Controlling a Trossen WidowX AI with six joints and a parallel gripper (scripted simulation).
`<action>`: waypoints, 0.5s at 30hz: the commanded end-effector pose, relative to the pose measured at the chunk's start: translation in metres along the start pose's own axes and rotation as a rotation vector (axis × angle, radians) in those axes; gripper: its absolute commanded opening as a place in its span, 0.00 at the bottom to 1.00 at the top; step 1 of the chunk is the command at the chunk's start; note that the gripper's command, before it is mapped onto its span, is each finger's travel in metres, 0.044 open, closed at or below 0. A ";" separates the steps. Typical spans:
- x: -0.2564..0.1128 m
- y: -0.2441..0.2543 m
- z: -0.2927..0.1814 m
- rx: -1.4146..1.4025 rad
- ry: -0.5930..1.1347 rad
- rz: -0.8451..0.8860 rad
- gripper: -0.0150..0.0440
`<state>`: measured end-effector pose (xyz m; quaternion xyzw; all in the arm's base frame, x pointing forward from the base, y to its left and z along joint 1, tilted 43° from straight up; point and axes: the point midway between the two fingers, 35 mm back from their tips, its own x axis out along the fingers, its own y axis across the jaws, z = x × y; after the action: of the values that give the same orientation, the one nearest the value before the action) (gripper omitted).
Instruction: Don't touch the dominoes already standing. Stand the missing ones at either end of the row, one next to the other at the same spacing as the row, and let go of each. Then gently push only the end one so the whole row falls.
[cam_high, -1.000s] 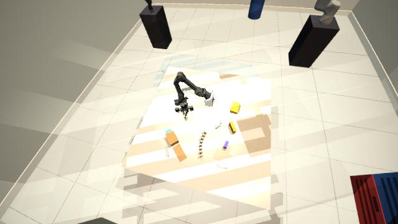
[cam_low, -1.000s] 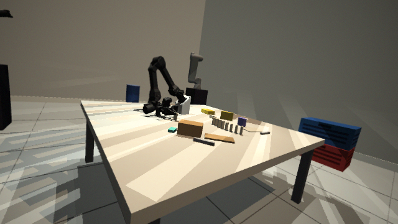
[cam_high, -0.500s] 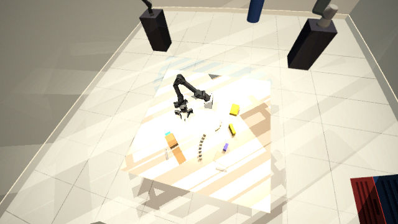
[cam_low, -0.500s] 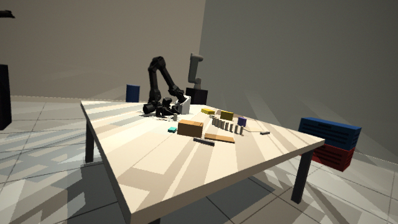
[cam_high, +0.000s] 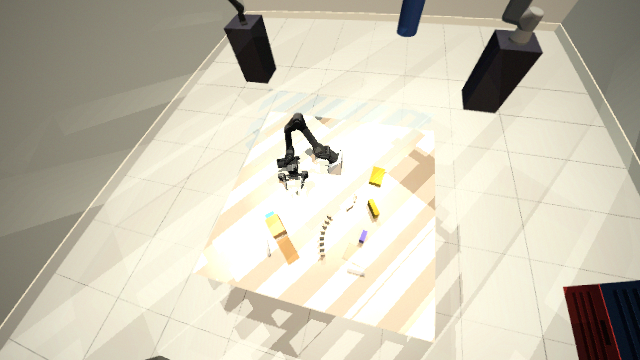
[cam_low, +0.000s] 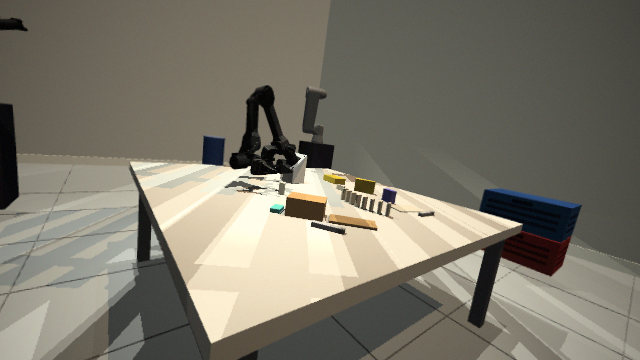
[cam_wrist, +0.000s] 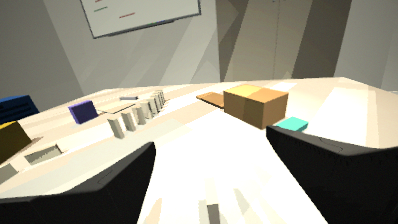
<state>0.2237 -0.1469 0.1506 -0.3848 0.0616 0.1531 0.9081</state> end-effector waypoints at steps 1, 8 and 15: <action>0.006 0.003 0.005 0.026 0.001 0.024 1.00; 0.029 -0.001 0.013 0.213 0.068 0.107 1.00; 0.068 0.015 0.020 0.685 0.413 0.197 1.00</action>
<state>0.2653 -0.1224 0.1444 -0.1912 0.2148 0.1728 0.9421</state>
